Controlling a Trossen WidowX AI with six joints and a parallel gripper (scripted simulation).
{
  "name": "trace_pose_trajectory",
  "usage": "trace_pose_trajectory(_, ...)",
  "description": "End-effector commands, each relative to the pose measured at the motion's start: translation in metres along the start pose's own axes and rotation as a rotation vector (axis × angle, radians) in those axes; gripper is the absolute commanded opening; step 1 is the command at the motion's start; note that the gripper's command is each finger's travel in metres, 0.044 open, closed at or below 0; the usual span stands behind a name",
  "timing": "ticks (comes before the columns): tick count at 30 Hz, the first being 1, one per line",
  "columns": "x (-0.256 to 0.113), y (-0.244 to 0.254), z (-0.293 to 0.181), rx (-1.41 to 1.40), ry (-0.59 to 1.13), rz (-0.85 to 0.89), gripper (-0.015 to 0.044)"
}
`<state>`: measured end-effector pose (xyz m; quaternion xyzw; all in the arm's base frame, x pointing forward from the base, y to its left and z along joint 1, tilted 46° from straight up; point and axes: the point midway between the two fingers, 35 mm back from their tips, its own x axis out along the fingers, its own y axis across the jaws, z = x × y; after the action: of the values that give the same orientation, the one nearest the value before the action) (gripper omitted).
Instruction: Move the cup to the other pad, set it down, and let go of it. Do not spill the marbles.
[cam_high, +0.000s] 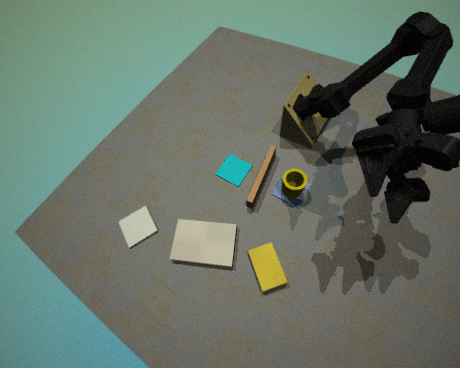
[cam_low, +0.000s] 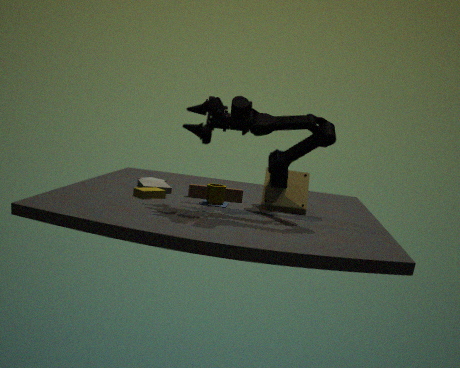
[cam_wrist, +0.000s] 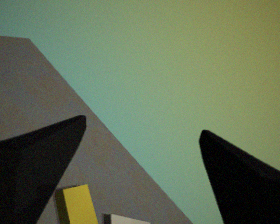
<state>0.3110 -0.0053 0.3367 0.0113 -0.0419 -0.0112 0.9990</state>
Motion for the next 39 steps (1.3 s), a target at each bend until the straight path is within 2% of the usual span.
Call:
trace_pose_trajectory(1, 0.002, 0.000, -0.005, 0.006, 0.020, 0.003, 0.0374)
trace_pose_trajectory(2, 0.006, -0.001, -0.019, 0.024, 0.082, 0.010, 0.0347)
trace_pose_trajectory(5, 0.014, -0.009, -0.097, 0.168, 0.426, 0.027, 0.0269)
trace_pose_trajectory(9, -0.001, -0.016, -0.167, 0.376, 0.766, 0.004, 0.0167)
trace_pose_trajectory(15, -0.062, -0.011, -0.245, 0.854, 1.308, -0.112, 0.0167)
trace_pose_trajectory(20, -0.114, 0.006, -0.258, 1.404, 1.707, -0.306, 0.0167)
trace_pose_trajectory(23, -0.125, 0.009, -0.255, 1.477, 1.749, -0.335, 0.0167)
trace_pose_trajectory(39, -0.125, 0.010, -0.255, 1.477, 1.748, -0.335, 0.0167)
